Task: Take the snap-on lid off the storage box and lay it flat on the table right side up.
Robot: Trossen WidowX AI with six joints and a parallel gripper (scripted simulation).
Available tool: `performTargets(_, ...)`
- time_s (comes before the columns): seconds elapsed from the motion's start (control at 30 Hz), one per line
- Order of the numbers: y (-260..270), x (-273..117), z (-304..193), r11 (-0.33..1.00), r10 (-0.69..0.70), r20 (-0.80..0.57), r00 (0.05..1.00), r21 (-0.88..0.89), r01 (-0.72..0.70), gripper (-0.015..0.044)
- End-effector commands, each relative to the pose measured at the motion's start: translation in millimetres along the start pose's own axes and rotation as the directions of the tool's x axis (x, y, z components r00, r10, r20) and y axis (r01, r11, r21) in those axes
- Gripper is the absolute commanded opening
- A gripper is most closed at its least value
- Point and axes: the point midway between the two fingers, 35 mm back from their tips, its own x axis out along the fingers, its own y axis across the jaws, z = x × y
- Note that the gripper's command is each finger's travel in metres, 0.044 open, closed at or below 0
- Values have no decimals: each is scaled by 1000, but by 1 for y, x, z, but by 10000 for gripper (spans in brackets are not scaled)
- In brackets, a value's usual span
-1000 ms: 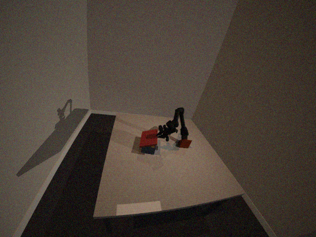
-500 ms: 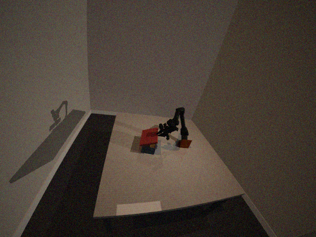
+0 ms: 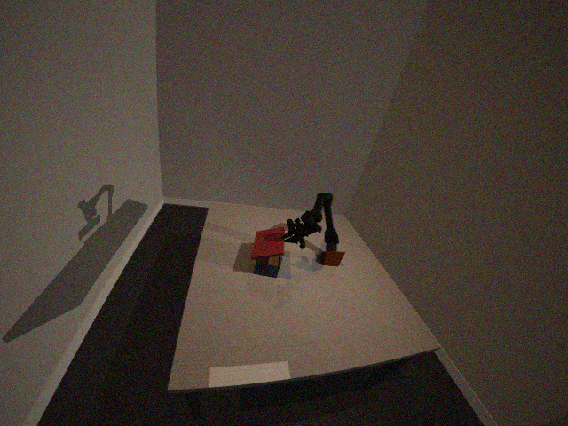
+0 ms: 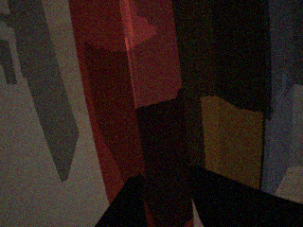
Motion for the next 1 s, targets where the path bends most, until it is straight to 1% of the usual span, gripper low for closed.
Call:
performTargets(0.0, 7, -4, 1, 1000, 8, 4, 1000, 11, -8, 0)
performTargets(0.73, 29, -23, 1, 1000, 7, 3, 1000, 12, -7, 0)
performTargets(0.97, 22, -20, 13, 1000, 7, 4, 1000, 11, -7, 0)
